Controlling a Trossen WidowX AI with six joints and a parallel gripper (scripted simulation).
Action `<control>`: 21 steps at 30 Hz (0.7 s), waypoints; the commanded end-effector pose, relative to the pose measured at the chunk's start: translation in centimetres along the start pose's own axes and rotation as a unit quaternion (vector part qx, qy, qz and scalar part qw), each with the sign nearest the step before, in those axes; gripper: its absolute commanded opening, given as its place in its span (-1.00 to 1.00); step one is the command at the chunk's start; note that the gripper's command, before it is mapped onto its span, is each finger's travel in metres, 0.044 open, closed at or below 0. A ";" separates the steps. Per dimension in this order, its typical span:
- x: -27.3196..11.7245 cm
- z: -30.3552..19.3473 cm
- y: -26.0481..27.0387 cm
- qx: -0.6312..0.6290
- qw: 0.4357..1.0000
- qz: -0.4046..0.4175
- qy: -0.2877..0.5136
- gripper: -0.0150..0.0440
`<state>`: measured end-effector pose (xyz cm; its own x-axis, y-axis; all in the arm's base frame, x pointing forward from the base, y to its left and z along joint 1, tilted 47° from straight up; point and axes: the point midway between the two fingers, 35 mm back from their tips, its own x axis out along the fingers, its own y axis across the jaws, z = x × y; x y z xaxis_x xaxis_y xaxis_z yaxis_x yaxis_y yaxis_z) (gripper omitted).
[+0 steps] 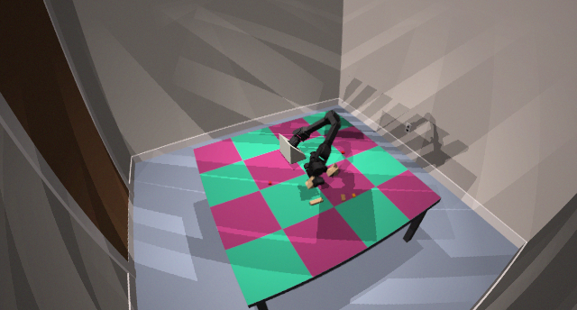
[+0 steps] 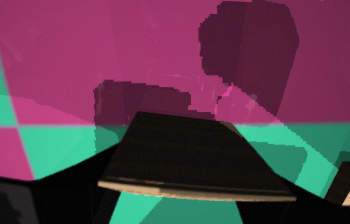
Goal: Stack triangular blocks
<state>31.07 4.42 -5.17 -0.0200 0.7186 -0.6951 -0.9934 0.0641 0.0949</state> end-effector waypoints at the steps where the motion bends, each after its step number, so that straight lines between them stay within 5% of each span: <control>1: 0.0 0.0 0.0 0.000 1.000 0.000 0.000 -0.14; 14: 0.0 0.0 0.0 0.000 1.000 0.000 0.000 1.00; 21: -0.3 0.0 0.0 0.000 1.000 0.000 0.000 1.00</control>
<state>31.06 4.40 -5.16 -0.0203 0.7188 -0.6950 -0.9933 0.0647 0.0959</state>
